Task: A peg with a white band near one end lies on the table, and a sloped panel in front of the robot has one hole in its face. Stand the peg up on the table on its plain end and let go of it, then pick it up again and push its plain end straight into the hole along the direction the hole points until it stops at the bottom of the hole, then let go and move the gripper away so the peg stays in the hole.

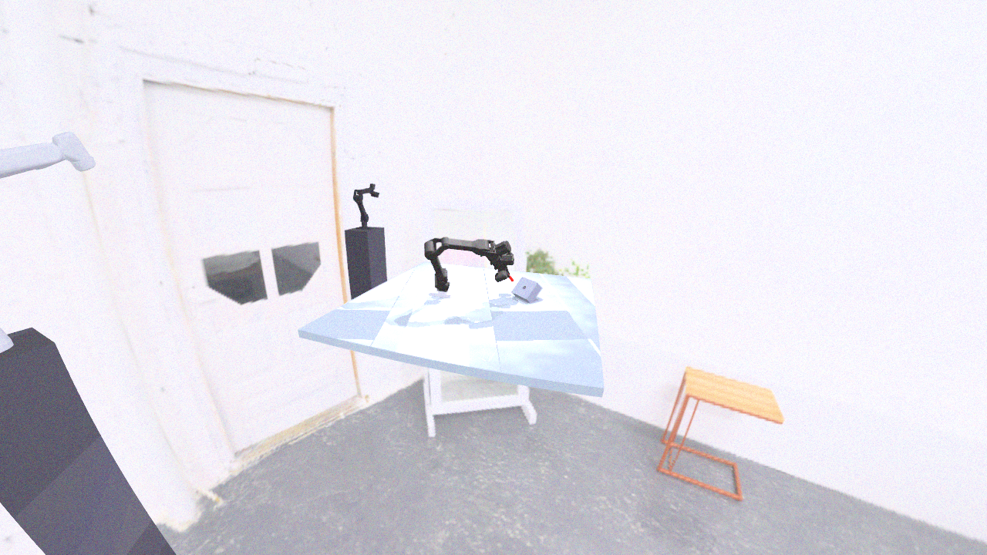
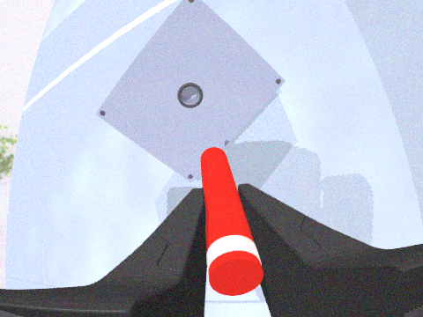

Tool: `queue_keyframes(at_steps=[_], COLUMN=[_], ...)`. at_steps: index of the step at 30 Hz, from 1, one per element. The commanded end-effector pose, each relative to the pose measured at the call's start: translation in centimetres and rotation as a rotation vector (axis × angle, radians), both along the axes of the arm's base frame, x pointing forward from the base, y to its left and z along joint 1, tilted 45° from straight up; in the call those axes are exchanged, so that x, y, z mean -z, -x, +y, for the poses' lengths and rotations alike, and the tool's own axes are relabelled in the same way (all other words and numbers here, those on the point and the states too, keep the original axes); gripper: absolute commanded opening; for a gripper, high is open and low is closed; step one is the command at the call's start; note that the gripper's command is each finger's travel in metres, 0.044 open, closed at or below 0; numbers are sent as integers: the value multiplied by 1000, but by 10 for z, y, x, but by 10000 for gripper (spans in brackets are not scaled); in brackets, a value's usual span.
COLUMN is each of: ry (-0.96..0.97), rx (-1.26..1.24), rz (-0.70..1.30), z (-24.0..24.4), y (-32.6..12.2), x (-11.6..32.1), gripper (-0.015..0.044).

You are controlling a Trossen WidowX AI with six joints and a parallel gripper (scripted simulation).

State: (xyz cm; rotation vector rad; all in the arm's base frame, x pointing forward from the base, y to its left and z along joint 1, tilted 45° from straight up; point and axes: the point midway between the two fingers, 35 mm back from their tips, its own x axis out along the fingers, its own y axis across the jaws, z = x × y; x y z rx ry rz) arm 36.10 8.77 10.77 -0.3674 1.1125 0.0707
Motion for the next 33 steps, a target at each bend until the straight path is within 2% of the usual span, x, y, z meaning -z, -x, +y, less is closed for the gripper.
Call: queue_keyframes(at_steps=[1, 33], ry=[-12, -36], rx=[-12, -23], rz=[-7, -30], z=[3, 6], y=[-5, -37], x=[2, 44], gripper=[0, 0])
